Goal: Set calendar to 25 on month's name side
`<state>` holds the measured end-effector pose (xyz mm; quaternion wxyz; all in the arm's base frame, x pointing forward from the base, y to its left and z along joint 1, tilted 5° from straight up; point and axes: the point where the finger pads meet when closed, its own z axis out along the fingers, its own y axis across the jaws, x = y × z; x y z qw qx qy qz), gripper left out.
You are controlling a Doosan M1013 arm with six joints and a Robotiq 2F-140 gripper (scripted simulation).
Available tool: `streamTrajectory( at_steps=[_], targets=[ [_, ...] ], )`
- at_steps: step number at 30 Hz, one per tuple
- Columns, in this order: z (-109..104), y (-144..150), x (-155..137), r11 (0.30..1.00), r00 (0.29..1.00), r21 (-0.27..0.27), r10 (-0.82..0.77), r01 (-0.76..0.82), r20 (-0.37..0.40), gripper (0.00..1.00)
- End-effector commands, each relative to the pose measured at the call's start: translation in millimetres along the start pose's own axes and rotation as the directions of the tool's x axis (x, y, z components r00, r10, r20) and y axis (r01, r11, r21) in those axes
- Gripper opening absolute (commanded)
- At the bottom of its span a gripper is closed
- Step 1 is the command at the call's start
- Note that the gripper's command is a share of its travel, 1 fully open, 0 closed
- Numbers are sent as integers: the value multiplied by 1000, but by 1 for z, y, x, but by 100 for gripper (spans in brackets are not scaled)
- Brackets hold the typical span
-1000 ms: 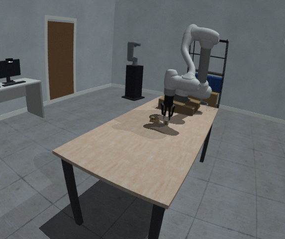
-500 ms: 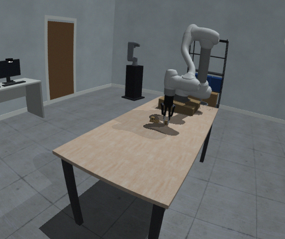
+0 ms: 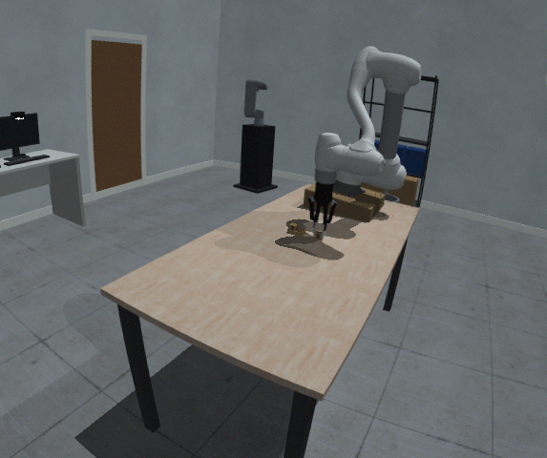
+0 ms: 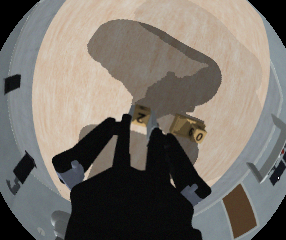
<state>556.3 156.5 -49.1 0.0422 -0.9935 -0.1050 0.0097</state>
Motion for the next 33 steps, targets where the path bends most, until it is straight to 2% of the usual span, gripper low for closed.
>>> streamTrajectory(
  at_steps=[1, 28, 33],
  targets=[
    [0, 0, 0, 1000, 1000, 0, 0, 0, 0, 24],
    [0, 0, 0, 1000, 1000, 0, 0, 0, 0, 24],
    [0, 0, 0, 1000, 1000, 0, 0, 0, 0, 29]
  ],
)
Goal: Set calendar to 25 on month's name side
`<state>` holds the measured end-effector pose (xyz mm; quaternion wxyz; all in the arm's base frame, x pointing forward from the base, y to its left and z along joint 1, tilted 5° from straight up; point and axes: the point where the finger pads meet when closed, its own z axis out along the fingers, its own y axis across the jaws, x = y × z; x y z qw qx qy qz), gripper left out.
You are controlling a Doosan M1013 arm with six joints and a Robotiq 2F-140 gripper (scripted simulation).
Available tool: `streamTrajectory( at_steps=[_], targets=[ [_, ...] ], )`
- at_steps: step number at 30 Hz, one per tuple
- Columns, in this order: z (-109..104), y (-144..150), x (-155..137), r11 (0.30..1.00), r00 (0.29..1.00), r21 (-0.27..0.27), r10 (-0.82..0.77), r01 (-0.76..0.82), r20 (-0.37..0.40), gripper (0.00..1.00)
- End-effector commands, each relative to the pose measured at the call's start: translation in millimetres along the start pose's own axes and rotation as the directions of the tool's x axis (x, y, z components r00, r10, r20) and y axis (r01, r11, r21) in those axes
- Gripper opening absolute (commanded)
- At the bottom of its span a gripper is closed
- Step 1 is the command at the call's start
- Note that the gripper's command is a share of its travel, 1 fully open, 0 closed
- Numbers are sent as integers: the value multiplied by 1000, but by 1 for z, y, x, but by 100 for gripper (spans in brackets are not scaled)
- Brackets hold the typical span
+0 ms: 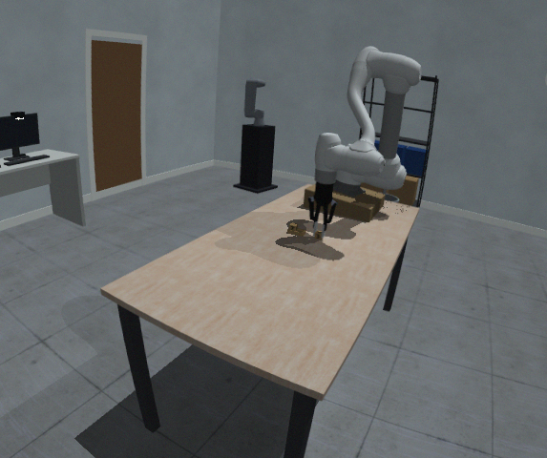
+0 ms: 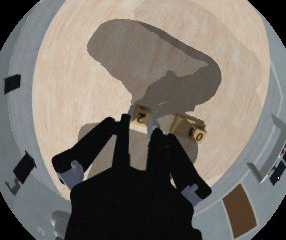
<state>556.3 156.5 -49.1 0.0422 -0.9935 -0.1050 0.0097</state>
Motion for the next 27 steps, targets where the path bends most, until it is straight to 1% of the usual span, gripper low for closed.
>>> streamTrajectory(
  at_steps=[1, 2, 4, 5, 7, 8, 21, 27],
  targets=[
    [0, 0, 0, 1000, 1000, 0, 0, 0, 0, 29],
    [0, 0, 0, 1000, 1000, 0, 0, 0, 0, 31],
    [0, 0, 0, 1000, 1000, 0, 0, 0, 0, 31],
    [0, 0, 0, 1000, 1000, 0, 0, 0, 0, 33],
    [0, 0, 0, 1000, 1000, 0, 0, 0, 0, 33],
    [0, 0, 0, 1000, 1000, 0, 0, 0, 0, 35],
    [-1, 0, 0, 1000, 1000, 0, 0, 0, 0, 35],
    [-10, 0, 0, 1000, 1000, 0, 0, 0, 0, 35]
  ],
)
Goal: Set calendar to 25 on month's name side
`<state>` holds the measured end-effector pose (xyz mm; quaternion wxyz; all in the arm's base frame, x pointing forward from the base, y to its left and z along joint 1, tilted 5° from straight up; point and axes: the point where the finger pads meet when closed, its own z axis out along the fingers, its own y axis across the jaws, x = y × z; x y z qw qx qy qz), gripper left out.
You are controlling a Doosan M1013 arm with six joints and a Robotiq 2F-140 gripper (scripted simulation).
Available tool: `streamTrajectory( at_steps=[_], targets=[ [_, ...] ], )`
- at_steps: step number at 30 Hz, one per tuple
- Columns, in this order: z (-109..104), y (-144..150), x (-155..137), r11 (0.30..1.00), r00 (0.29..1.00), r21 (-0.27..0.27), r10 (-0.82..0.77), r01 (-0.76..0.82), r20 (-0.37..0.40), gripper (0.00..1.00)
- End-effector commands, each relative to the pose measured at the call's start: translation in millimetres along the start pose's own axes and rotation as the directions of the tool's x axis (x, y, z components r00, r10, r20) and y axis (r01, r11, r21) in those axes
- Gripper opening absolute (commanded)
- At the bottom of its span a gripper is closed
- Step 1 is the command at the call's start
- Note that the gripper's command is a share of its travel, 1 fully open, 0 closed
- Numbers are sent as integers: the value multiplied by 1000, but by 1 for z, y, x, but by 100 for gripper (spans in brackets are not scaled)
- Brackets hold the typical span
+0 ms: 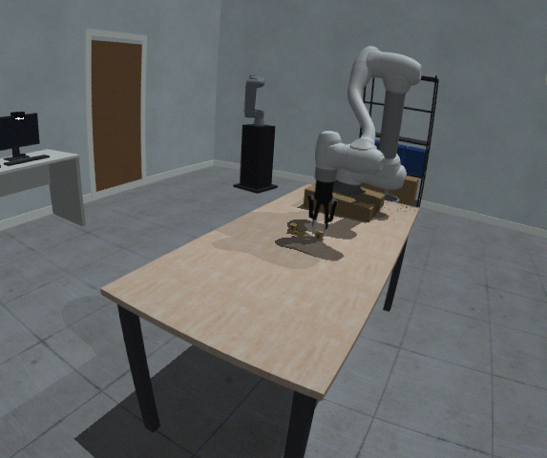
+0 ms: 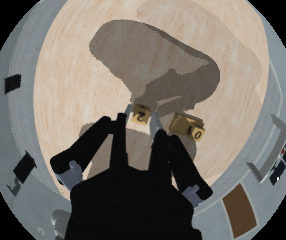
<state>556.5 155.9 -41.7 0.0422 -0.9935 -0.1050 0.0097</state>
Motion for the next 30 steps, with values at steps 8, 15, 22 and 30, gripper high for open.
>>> streamTrajectory(
  at_steps=[8, 15, 22, 30],
  targets=[
    [-35, 0, 0, 1000, 1000, 0, 0, 0, 0, 35],
    [-71, 0, 0, 1000, 1000, 0, 0, 0, 0, 35],
    [-82, 0, 0, 1000, 1000, 0, 0, 0, 0, 35],
    [-83, 0, 0, 1000, 1000, 0, 0, 0, 0, 100]
  ],
)
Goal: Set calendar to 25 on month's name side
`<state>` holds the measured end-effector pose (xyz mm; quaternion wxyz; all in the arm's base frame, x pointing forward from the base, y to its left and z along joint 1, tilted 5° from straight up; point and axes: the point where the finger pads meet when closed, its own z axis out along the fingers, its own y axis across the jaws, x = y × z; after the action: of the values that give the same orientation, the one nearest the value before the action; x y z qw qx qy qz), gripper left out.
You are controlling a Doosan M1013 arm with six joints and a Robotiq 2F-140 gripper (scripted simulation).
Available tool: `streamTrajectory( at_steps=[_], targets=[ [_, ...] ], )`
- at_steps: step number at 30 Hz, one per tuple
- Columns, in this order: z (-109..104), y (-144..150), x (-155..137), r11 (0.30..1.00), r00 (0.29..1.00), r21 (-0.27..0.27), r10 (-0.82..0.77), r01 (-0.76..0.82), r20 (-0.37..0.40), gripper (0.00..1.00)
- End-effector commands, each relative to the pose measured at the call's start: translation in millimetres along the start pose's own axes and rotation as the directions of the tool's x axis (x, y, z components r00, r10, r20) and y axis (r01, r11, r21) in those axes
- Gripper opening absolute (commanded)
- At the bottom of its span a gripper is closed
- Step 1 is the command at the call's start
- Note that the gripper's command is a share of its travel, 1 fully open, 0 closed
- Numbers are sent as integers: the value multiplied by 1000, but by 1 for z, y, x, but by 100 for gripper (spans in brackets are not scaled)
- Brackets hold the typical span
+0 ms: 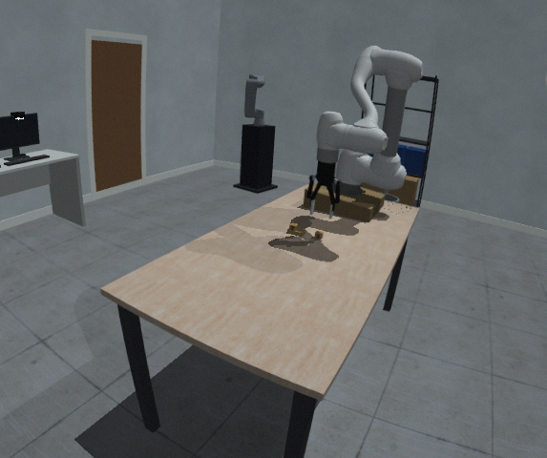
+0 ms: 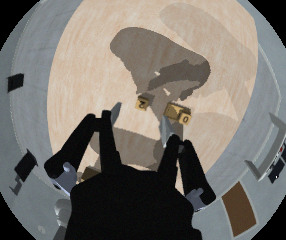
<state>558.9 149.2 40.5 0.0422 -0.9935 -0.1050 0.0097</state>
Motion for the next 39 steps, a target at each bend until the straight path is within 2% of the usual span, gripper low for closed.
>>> streamTrajectory(
  at_steps=[1, 16, 18, 20, 22, 24, 27, 28, 39],
  targets=[
    [0, 0, 0, 1000, 1000, 0, 0, 0, 0, 100],
    [0, 1, 0, 1000, 1000, 0, 0, 0, 0, 100],
    [0, 26, 2, 1000, 1000, 0, 0, 0, 0, 100],
    [0, 74, 3, 1000, 1000, 0, 0, 0, 0, 100],
    [0, 74, 3, 1000, 1000, 0, 0, 0, 0, 100],
    [0, 114, 1, 1000, 1000, 0, 0, 0, 0, 100],
    [0, 123, 0, 1000, 1000, 0, 0, 0, 0, 100],
    [0, 123, 0, 1000, 1000, 0, 0, 0, 0, 35],
    [0, 123, 0, 1000, 1000, 0, 0, 0, 0, 35]
  ],
)
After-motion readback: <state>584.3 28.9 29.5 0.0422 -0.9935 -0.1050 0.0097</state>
